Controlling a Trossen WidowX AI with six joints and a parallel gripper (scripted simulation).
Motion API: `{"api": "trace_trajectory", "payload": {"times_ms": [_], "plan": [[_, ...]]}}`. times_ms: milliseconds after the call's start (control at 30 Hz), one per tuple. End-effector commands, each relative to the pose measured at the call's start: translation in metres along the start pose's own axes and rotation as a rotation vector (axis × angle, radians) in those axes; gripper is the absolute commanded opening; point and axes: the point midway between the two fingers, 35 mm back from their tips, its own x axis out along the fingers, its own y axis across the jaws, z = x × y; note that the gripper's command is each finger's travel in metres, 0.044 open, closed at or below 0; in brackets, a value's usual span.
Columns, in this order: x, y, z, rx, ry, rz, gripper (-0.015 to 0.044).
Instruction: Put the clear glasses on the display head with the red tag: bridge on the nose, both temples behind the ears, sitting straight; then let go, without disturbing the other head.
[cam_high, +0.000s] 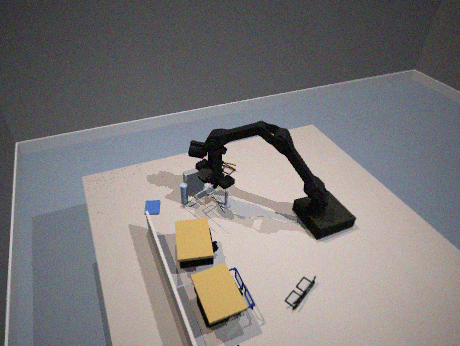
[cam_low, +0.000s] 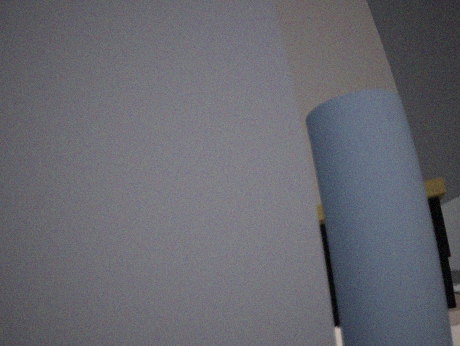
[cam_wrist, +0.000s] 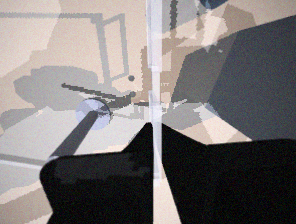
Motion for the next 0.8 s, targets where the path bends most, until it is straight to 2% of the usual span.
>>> {"api": "trace_trajectory", "payload": {"times_ms": [0,767], "plan": [[0.0013,-0.0014,0.0029,0.005,-0.002,0.002,0.0],[0.0011,-0.0043,0.0124,0.005,-0.002,0.002,0.0]]}}
